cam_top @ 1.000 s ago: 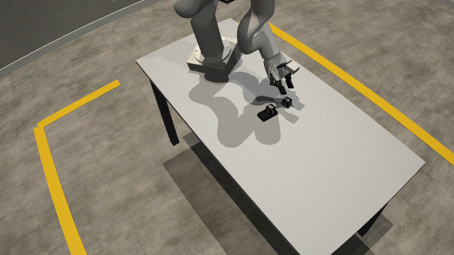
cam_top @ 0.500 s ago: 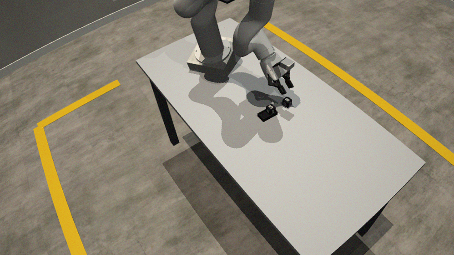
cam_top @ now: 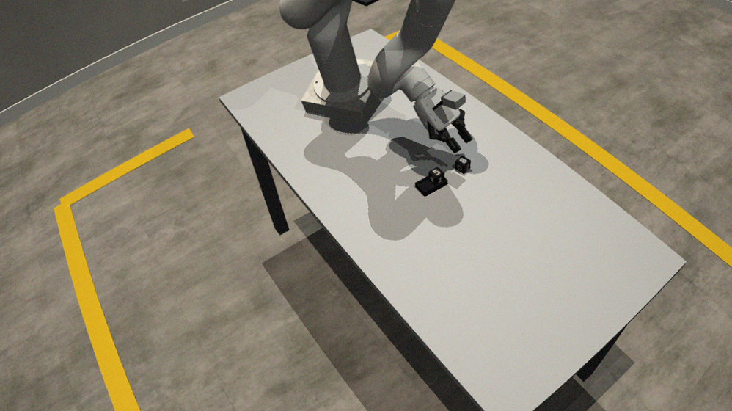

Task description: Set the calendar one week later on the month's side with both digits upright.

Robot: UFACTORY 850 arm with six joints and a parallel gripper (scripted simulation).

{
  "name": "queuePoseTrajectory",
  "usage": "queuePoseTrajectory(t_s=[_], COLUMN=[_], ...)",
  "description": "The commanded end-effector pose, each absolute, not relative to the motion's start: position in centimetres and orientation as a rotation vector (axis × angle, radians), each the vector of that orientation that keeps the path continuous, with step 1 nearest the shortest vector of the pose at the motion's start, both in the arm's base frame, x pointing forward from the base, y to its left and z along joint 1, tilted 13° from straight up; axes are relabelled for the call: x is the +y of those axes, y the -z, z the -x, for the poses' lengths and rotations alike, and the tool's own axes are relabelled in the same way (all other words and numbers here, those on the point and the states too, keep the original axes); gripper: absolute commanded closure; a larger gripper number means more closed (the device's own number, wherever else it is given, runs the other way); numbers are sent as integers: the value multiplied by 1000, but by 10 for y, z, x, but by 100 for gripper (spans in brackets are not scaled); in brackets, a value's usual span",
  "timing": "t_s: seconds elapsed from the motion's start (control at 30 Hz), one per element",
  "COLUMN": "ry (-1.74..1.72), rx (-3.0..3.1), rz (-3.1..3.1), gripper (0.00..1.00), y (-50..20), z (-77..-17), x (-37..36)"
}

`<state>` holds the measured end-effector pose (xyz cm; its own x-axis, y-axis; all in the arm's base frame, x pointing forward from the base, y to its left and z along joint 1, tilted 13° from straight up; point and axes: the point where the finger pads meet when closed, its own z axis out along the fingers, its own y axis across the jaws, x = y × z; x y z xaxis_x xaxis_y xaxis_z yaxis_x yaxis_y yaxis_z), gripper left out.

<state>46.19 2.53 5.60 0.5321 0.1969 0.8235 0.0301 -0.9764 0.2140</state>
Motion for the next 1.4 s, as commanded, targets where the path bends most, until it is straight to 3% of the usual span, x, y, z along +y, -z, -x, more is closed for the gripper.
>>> queuePoseTrajectory(t_s=[0.0,1.37], ry=[-1487,-1487], rx=[199,199], rz=[-2565,-2565], gripper=[51,51], y=[-56,-34], z=[-462,-464], x=[25,21])
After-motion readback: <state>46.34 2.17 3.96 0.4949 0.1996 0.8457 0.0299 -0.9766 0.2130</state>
